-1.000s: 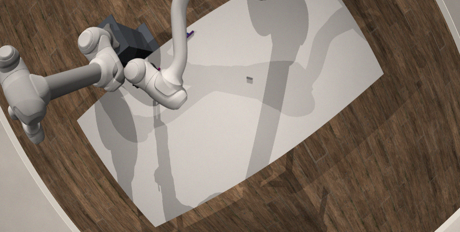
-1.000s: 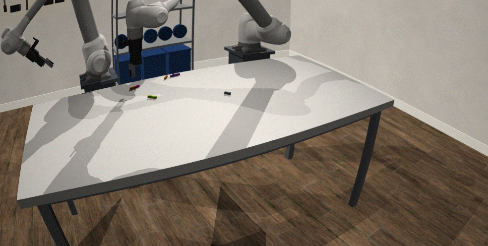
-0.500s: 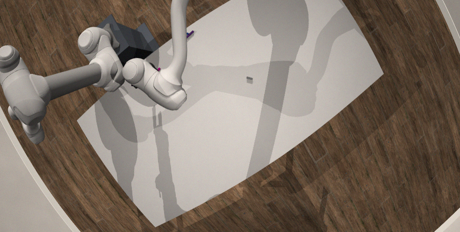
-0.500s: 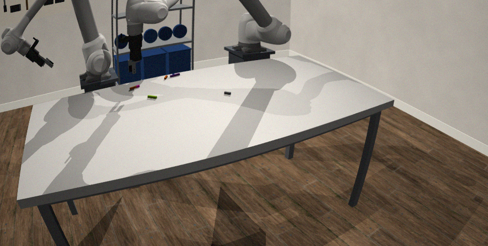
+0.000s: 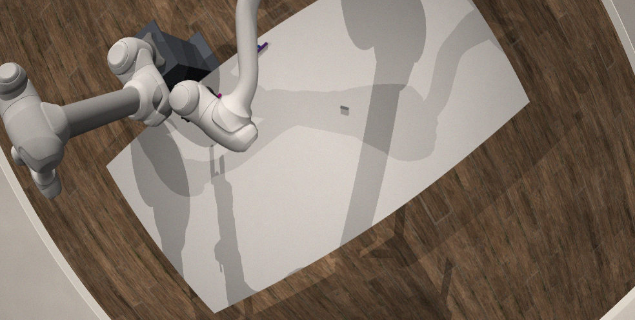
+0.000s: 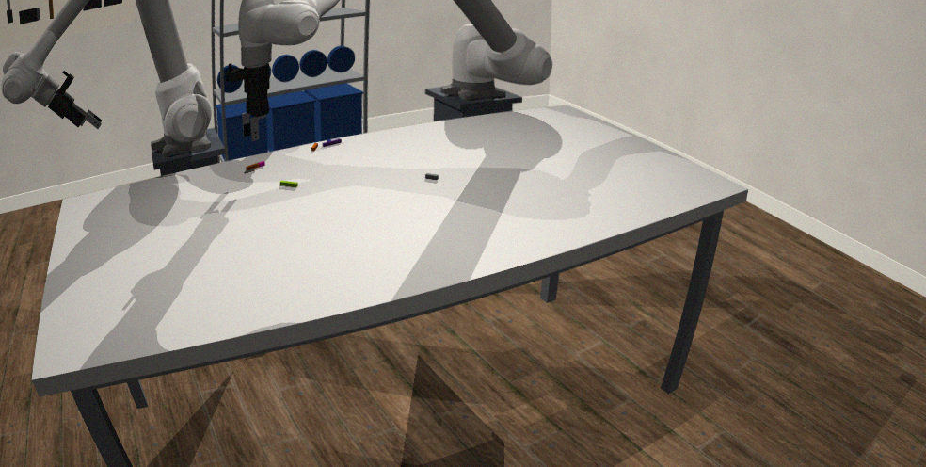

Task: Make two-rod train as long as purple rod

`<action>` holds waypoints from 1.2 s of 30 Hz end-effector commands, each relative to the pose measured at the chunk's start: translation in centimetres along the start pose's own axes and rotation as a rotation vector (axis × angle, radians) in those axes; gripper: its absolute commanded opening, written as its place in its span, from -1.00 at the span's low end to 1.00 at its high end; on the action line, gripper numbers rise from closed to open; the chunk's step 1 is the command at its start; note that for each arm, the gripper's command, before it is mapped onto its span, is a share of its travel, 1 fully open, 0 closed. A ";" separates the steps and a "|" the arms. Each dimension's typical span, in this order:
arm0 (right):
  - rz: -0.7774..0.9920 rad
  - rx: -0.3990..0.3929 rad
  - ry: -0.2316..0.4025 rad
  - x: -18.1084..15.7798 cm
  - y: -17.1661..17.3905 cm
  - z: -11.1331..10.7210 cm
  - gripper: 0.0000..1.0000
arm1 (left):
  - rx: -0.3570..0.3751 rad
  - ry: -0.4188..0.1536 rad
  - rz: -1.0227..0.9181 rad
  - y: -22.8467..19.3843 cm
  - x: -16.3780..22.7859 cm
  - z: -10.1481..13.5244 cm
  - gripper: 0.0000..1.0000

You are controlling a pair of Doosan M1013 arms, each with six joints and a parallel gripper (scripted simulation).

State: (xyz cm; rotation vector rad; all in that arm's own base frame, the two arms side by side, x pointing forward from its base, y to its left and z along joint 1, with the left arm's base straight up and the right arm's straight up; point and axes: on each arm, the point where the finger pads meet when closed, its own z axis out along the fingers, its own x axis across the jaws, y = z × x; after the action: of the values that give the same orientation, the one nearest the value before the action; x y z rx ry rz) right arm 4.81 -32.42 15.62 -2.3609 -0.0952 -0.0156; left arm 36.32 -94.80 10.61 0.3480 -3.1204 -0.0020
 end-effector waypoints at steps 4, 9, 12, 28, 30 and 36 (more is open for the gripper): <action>-0.004 0.007 -0.007 -0.4 -0.4 0.0 1.00 | 0.004 -0.004 -0.002 0.0 -0.1 -1.1 1.00; -0.004 0.007 -0.007 -0.4 -0.4 0.0 1.00 | 0.005 -0.005 -0.002 -0.1 -0.1 -2.1 1.00; -0.004 0.007 -0.007 -0.4 -0.4 0.0 1.00 | 0.005 -0.005 -0.002 -0.1 -0.1 -3.4 1.00; -0.004 0.007 -0.007 -0.4 -0.4 0.0 1.00 | 0.005 -0.005 -0.002 0.0 -0.1 -9.7 1.00; -0.004 0.007 -0.007 -0.4 -0.4 0.0 1.00 | 0.005 -0.005 -0.002 0.0 -0.1 -10.0 1.00; -0.004 0.007 -0.007 -0.4 -0.4 0.0 1.00 | 0.002 -0.004 -0.002 0.1 -0.1 -9.8 1.00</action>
State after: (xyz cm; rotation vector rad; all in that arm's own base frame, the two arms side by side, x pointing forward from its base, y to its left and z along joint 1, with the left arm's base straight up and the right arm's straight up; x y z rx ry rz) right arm 4.81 -32.42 15.62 -2.3609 -0.0952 -0.0156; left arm 36.33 -94.84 19.72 0.3478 -3.1206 -0.0008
